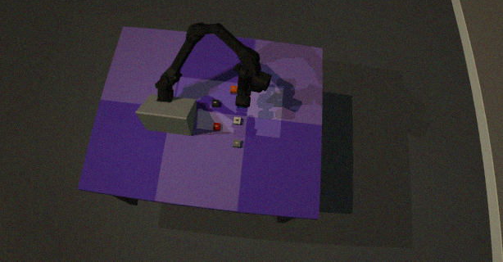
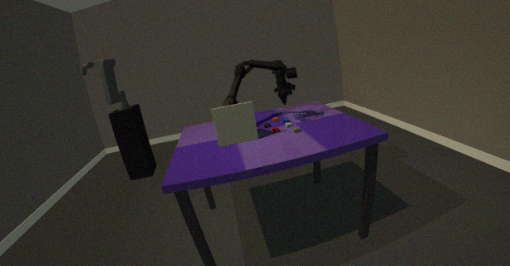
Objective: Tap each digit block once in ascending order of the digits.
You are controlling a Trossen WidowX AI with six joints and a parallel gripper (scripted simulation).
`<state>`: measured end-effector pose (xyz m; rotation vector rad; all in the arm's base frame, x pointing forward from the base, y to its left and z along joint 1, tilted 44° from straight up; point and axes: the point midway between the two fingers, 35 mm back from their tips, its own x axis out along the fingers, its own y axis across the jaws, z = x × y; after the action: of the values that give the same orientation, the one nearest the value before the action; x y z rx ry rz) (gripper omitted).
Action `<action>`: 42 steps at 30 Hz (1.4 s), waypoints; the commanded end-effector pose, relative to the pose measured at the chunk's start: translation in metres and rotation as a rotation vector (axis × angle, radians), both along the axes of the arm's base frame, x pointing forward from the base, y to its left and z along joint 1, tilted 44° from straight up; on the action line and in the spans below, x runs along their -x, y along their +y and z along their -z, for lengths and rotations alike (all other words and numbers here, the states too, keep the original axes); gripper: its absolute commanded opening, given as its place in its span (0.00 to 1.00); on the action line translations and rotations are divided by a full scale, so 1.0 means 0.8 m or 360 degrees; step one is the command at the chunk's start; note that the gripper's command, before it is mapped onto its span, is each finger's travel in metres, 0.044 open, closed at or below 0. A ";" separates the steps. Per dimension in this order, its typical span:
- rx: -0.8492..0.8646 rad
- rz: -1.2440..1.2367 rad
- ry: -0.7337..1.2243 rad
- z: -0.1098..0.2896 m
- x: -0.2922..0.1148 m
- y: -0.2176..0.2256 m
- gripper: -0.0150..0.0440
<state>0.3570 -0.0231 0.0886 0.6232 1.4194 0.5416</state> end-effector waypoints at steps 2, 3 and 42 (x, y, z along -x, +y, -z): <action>-0.0021 -0.0018 0.0023 0.049 -0.002 0.057 0.29; -0.0023 -0.0018 0.0023 0.055 -0.001 0.064 0.29; -0.0024 -0.0019 0.0023 0.046 0.003 0.070 0.38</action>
<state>0.3578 0.0311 0.0422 0.6407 1.4331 0.5518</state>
